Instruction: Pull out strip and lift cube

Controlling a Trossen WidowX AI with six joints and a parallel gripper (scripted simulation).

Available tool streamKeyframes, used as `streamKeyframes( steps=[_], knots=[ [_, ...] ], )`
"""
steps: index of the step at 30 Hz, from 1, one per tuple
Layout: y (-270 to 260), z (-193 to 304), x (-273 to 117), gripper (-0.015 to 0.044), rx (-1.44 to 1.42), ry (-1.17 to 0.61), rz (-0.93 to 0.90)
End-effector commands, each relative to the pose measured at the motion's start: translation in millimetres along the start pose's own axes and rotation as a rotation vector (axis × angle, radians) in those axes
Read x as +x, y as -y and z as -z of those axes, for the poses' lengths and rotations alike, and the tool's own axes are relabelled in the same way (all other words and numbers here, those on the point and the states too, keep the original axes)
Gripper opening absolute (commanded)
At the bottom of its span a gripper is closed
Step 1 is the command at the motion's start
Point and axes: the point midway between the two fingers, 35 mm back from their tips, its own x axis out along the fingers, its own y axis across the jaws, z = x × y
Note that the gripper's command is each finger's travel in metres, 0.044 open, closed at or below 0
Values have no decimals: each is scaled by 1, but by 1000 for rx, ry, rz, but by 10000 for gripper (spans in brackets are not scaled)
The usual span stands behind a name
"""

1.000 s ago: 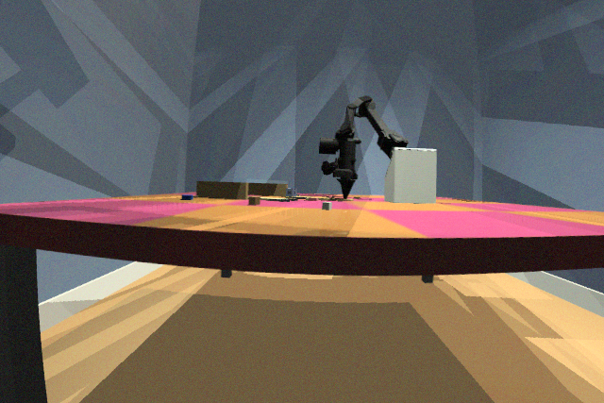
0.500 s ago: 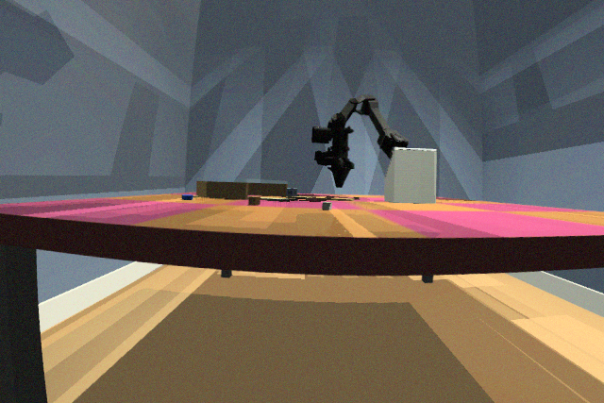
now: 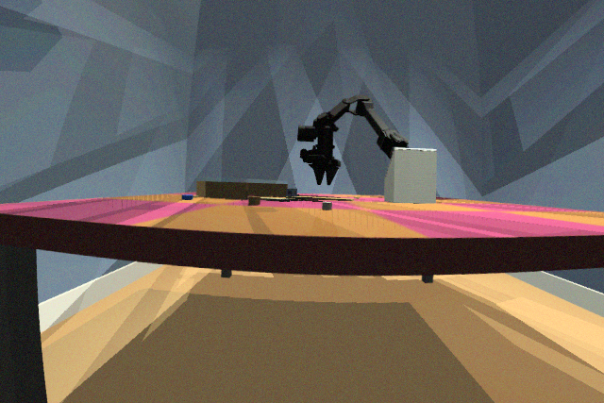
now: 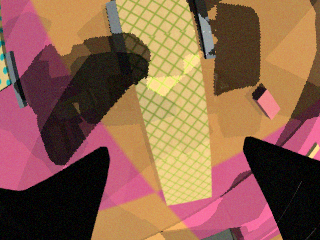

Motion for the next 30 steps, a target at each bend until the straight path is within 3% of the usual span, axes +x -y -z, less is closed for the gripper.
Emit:
streamKeyframes(
  steps=[1,30],
  knots=[
    [-2,-15,-2,440,-2,1,3],
    [-18,-122,-15,440,3,7,2]
  ],
)
